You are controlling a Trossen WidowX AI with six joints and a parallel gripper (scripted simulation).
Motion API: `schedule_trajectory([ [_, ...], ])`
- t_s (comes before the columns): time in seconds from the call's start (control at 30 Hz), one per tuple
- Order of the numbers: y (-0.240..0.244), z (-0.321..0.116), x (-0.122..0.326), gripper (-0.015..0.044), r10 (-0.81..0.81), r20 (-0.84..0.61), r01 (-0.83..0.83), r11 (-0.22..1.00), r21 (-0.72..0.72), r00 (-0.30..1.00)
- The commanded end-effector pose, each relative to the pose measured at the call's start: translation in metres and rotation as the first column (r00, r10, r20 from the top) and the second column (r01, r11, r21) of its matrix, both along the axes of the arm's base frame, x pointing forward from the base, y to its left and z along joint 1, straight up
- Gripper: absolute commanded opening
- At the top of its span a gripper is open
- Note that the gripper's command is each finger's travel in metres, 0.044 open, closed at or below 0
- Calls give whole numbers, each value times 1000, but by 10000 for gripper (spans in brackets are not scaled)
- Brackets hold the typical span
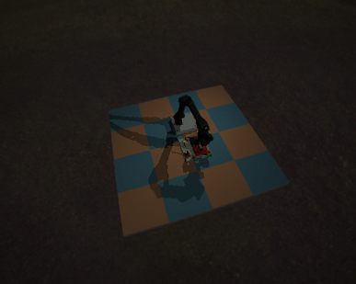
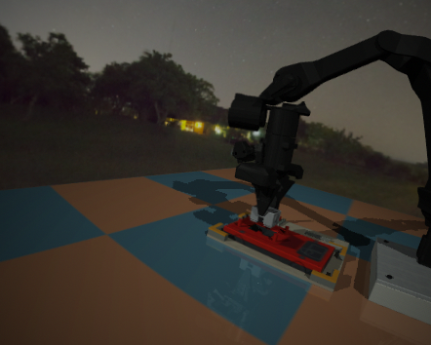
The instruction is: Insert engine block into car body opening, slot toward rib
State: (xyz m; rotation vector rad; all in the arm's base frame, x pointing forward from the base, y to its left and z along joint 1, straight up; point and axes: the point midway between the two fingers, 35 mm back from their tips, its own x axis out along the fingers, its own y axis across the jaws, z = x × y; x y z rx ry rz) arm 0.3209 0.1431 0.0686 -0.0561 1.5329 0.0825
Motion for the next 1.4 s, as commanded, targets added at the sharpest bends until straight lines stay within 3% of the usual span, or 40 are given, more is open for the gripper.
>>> schedule_trajectory([
  [0.0,-1,-2,1,159,11,3,-11,1000,-5,1000],
  [1.37,0,-12,1,159,0,2,0,1000,-4,1000],
])
